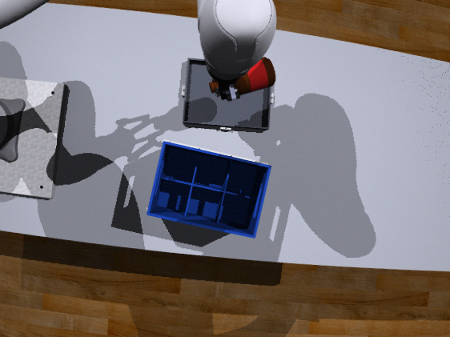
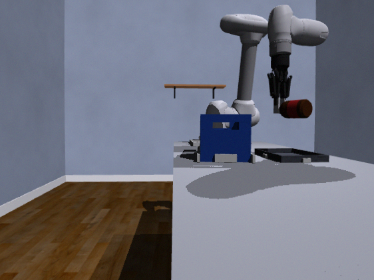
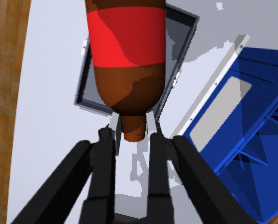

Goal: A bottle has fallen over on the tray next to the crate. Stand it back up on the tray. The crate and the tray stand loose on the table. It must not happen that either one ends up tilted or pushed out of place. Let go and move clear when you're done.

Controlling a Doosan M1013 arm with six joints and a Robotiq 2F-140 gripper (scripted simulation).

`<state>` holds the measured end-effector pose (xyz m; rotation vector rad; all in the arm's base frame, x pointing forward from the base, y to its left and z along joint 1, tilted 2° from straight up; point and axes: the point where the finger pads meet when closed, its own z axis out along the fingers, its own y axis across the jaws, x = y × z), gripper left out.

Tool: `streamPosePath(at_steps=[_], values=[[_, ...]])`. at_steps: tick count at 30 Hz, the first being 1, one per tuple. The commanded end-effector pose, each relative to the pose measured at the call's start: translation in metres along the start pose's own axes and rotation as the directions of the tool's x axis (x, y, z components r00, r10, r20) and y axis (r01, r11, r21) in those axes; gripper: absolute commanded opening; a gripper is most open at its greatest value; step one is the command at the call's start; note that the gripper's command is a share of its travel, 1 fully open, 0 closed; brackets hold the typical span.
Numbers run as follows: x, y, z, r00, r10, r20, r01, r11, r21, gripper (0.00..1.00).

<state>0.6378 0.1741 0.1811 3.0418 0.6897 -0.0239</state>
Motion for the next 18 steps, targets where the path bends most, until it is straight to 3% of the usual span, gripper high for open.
streamPosePath(at_steps=[1,18], values=[[0.0,0.0,-0.0001,1.0,-0.002,0.0,0.002,1.0,0.0,0.1],[0.0,0.0,-0.0001,0.984,-0.178,0.0,0.178,0.984,0.0,0.1]])
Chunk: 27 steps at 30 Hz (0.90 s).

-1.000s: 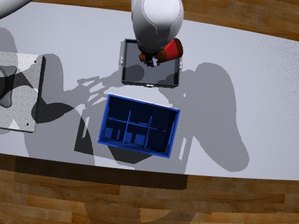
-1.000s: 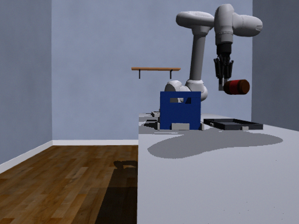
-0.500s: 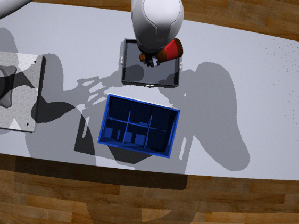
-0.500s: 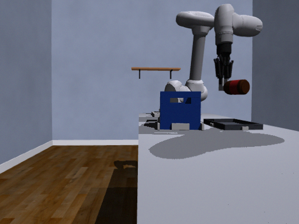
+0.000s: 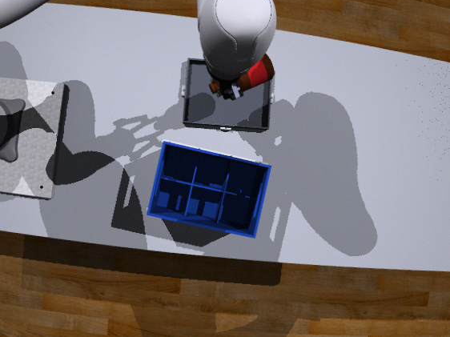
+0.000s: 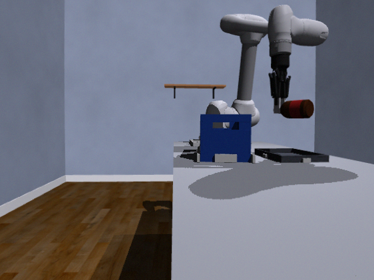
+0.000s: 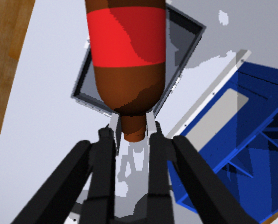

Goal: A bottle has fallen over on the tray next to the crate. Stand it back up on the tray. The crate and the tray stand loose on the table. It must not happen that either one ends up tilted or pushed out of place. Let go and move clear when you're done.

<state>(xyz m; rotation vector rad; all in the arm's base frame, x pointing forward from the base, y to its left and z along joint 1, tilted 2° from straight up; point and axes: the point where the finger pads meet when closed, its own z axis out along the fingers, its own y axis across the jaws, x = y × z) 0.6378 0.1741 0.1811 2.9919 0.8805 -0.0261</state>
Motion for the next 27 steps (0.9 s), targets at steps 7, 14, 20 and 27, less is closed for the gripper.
streamPosePath(at_steps=[7,14,20,27], values=[[0.0,0.0,-0.0001,0.994,-0.112,-0.001,0.112,0.994,0.001,0.1],[0.0,0.0,-0.0001,0.991,-0.135,-0.001,0.135,0.991,0.001,0.1],[0.0,0.0,-0.0001,0.991,-0.135,-0.001,0.135,0.991,0.001,0.1],[0.0,0.0,-0.0001,0.991,-0.135,-0.001,0.135,0.991,0.001,0.1]])
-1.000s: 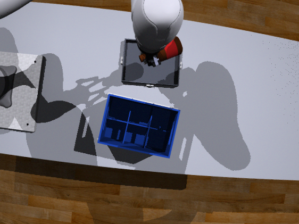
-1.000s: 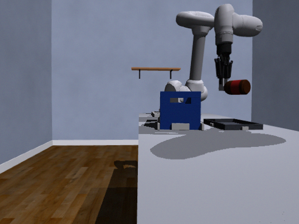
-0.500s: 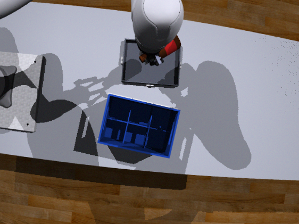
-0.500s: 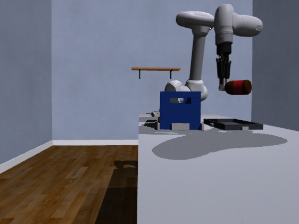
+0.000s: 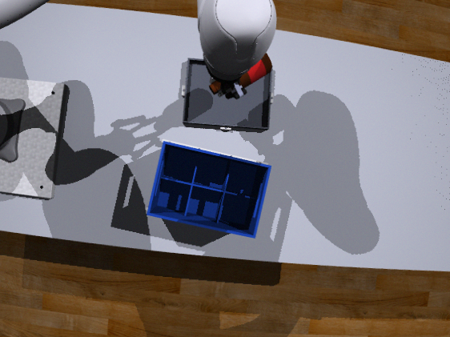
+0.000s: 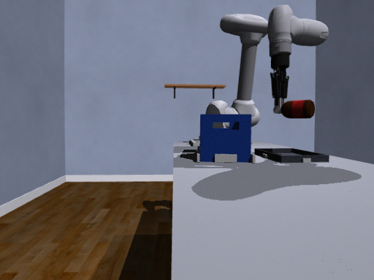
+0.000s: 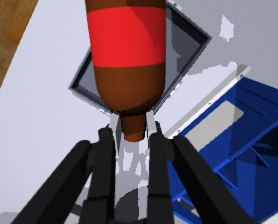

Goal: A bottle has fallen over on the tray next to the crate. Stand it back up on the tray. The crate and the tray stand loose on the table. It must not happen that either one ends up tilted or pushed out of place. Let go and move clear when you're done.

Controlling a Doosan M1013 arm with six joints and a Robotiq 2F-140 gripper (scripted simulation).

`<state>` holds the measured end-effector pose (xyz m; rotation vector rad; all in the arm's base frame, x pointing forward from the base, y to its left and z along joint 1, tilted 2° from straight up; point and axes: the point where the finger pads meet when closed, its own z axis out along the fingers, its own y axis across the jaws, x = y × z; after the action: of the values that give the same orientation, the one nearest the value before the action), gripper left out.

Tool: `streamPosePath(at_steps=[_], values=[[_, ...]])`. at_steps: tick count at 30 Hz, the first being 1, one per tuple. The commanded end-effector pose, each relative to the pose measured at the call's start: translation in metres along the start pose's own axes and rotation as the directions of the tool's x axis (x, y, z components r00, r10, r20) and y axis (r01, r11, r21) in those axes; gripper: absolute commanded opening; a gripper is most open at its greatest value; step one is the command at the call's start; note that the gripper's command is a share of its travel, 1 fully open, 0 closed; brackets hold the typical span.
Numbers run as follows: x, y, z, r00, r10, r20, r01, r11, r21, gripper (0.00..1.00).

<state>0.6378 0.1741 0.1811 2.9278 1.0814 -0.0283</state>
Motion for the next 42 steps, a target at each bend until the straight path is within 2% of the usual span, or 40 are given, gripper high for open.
streamPosePath(at_steps=[1,31,42], values=[[0.0,0.0,-0.0001,1.0,0.0,0.0,0.0,1.0,0.0,0.1],[0.0,0.0,-0.0001,0.999,-0.032,0.0,0.032,0.999,0.0,0.1],[0.0,0.0,-0.0001,0.981,-0.192,0.0,0.192,0.981,0.0,0.1]])
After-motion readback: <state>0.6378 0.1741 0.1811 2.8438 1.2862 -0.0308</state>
